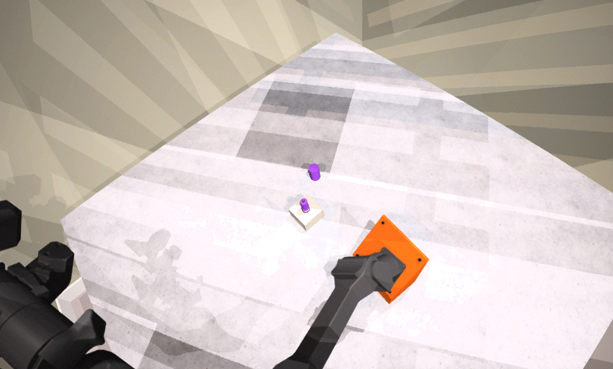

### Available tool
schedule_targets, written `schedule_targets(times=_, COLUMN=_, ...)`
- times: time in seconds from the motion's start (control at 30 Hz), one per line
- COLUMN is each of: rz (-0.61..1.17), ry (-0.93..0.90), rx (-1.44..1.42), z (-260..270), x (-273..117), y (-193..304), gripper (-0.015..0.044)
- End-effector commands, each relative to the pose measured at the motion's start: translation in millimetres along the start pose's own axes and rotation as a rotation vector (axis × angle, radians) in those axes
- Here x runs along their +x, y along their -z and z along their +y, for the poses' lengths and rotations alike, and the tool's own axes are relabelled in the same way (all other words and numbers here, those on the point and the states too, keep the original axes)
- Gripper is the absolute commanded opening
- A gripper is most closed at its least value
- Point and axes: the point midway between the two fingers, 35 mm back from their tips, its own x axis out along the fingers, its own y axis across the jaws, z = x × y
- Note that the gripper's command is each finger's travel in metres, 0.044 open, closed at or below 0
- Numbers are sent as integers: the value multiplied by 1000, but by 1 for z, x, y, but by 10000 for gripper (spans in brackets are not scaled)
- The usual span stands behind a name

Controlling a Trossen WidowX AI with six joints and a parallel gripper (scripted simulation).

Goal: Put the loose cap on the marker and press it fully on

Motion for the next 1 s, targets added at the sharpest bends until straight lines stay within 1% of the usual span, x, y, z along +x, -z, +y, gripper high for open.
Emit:
schedule_targets(times=0.0, rz=-98, ry=-81, rx=174, z=53, x=22, y=-43, gripper=257)
schedule_targets(times=0.27, rz=-274, ry=-229, rx=464, z=131, x=41, y=-130, gripper=257)
schedule_targets(times=0.53, rz=-510, ry=-381, rx=808, z=189, x=51, y=-246, gripper=257)
schedule_targets(times=0.77, rz=-742, ry=-547, rx=1120, z=216, x=41, y=-358, gripper=257)
schedule_targets(times=0.97, rz=-961, ry=-726, rx=1383, z=219, x=15, y=-455, gripper=257)
